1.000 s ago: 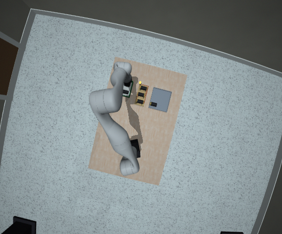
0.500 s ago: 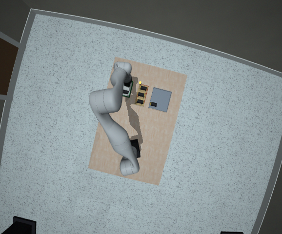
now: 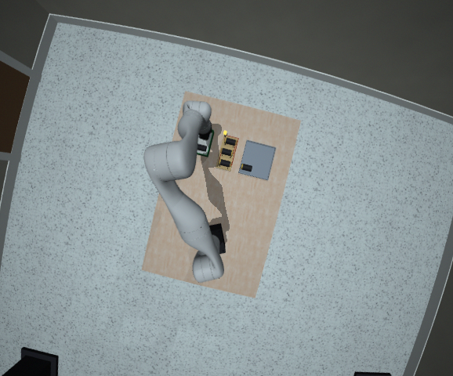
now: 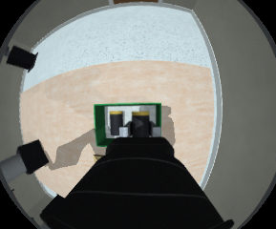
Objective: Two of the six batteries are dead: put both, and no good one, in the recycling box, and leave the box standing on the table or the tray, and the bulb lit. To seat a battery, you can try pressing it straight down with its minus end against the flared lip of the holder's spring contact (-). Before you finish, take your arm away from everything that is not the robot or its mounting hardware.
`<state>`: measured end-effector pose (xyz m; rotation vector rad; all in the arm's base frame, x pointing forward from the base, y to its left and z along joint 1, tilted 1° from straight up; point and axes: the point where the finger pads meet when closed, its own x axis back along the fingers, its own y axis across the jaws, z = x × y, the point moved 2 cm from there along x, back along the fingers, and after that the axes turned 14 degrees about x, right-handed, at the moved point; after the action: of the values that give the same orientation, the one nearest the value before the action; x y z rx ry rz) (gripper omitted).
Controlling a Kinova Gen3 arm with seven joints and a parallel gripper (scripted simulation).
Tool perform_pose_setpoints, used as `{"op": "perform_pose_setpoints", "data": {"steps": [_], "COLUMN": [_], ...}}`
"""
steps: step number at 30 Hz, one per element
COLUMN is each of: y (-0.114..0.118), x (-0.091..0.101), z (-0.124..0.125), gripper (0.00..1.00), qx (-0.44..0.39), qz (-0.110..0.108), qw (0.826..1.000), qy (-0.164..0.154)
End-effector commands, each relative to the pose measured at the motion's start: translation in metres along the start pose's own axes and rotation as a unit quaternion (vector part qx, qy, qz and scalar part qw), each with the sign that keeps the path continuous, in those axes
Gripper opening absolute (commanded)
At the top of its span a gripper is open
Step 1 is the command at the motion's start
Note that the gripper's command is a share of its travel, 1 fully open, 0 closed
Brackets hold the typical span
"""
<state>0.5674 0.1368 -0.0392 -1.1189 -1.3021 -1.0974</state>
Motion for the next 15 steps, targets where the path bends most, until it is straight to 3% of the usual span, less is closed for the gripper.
{"op": "perform_pose_setpoints", "data": {"steps": [1, 9, 15], "y": [0.002, 0.002, 0.002], "x": [-0.014, -0.048, -0.054], "z": [0.003, 0.003, 0.003], "gripper": [0.57, 0.57, 0.57], "qx": [0.001, 0.001, 0.001], "qz": [-0.002, -0.002, -0.002], "qw": [1.0, 1.0, 1.0], "qy": [0.003, 0.003, 0.003]}}
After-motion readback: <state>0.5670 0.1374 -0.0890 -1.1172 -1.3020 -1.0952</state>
